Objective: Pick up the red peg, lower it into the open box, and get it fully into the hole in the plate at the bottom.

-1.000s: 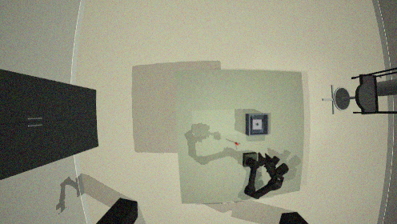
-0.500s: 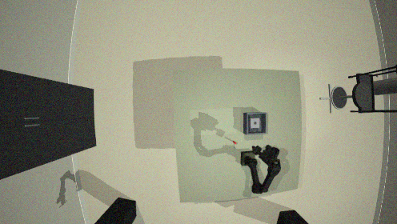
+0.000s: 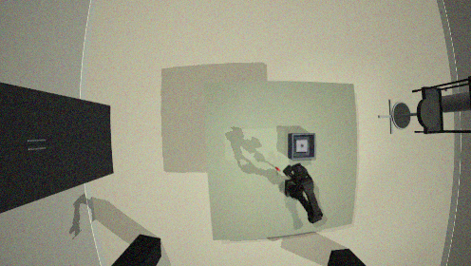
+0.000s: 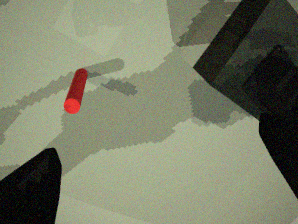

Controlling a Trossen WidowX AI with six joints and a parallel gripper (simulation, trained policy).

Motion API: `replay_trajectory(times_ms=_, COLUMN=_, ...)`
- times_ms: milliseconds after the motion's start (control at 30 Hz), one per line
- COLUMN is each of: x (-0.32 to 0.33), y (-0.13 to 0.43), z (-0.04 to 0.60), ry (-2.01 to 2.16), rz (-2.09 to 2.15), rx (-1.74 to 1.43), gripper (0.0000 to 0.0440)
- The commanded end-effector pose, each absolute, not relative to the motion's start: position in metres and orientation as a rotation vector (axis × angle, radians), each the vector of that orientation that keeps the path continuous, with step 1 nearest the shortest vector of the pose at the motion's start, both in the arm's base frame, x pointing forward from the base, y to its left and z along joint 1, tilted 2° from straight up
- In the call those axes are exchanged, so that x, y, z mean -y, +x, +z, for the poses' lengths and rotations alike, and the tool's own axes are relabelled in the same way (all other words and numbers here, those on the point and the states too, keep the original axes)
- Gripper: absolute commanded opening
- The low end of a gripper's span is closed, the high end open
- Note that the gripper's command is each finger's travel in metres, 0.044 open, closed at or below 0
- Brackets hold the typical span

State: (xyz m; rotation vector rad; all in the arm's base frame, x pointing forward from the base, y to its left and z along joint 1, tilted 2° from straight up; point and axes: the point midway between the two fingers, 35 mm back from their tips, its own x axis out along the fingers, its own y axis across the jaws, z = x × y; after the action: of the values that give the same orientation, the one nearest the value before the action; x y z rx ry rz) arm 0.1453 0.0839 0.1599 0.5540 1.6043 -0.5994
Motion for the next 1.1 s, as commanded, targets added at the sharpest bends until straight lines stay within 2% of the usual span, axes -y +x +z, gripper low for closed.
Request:
replay_trajectory(times_ms=0, x=-0.092, y=0.144, z=0.144, ry=0.520, rz=-0.660, rx=-1.616, gripper=0.0440)
replay_trajectory(times_ms=900, x=-0.138, y=0.157, z=0.013, ry=0.426, rz=-0.655, rx=-1.509, gripper=0.0440)
replay_trajectory(times_ms=967, x=-0.138, y=0.158, z=0.007, ry=0.421, rz=-0.647, rx=-1.507, gripper=0.0425)
replay_trajectory(times_ms=1067, x=-0.137, y=0.157, z=-0.003, ry=0.411, rz=-0.646, rx=-1.512, gripper=0.0357)
